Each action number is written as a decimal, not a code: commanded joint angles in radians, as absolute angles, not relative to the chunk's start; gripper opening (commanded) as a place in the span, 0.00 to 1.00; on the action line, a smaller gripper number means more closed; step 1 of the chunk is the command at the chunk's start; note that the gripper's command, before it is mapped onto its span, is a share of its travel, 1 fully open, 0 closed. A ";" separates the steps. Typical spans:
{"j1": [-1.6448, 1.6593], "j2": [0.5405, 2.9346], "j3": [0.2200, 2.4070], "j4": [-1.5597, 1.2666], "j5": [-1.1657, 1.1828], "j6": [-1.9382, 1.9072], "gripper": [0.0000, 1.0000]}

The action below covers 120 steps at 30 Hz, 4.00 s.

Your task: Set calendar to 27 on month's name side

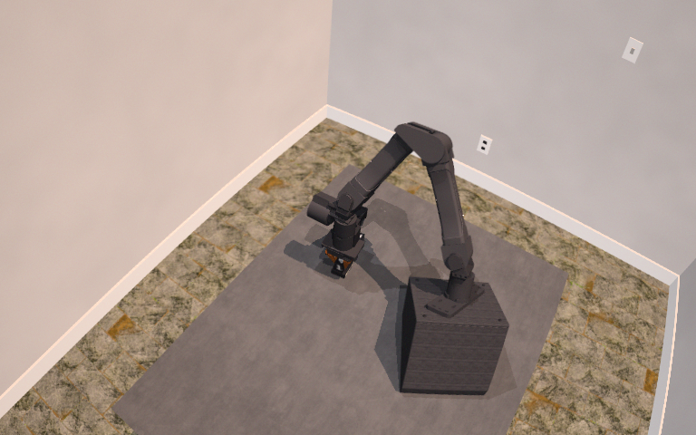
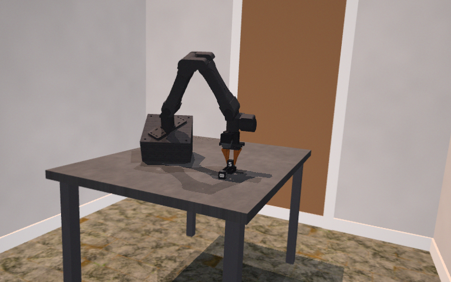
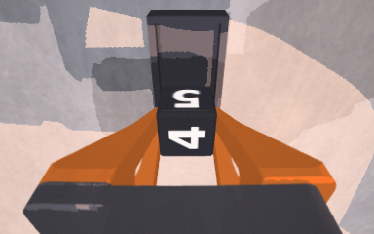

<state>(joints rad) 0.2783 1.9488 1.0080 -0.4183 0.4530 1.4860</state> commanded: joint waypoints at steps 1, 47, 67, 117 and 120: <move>0.281 1.945 1.007 -0.415 0.453 1.481 0.26; 0.271 1.966 1.003 -0.386 0.451 1.470 0.26; 0.270 1.967 1.003 -0.385 0.451 1.470 0.26; 0.270 1.967 1.003 -0.385 0.451 1.470 0.37; 0.270 1.967 1.003 -0.385 0.451 1.470 0.41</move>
<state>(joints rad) 0.2676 1.9709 1.0039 -0.3866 0.4507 1.4723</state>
